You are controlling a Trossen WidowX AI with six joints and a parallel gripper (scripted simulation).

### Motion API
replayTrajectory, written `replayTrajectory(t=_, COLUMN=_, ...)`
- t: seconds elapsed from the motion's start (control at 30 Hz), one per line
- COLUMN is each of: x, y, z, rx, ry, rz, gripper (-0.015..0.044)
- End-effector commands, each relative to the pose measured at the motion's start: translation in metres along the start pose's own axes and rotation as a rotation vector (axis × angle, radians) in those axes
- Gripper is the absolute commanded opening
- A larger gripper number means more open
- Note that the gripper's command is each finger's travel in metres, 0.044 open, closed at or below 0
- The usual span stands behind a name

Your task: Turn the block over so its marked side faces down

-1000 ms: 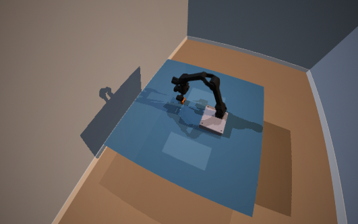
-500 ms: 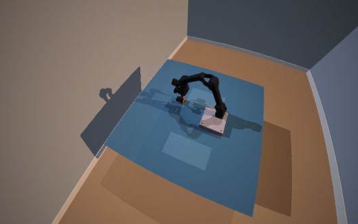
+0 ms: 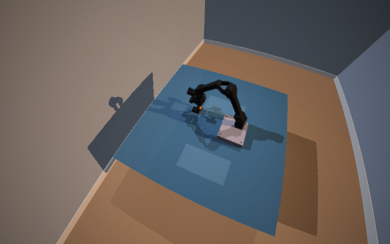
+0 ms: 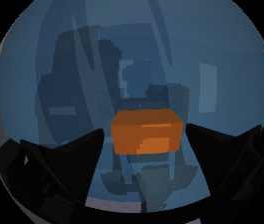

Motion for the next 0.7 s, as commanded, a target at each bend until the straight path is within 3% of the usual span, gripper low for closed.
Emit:
replayTrajectory(t=0.0, x=-0.0001, y=0.0003, z=-0.0029, rx=0.003, ry=0.004, rz=-0.004, gripper=0.0335)
replayTrajectory(t=0.07, x=-0.0001, y=0.0003, z=-0.0029, rx=0.003, ry=0.004, rz=-0.004, gripper=0.0282)
replayTrajectory(t=0.67, x=-0.0001, y=0.0003, z=-0.0029, rx=0.003, ry=0.004, rz=-0.004, gripper=0.0163)
Point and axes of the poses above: the point midway between the two fingers, 35 mm back from their tips, its own z axis back along the fingers, its own x axis across the jaws, y = z × x, the point moved 9 cm from there along z, back along the fingers, and after that the axes turned 15 degrees about -z, right-handed, at the moved point
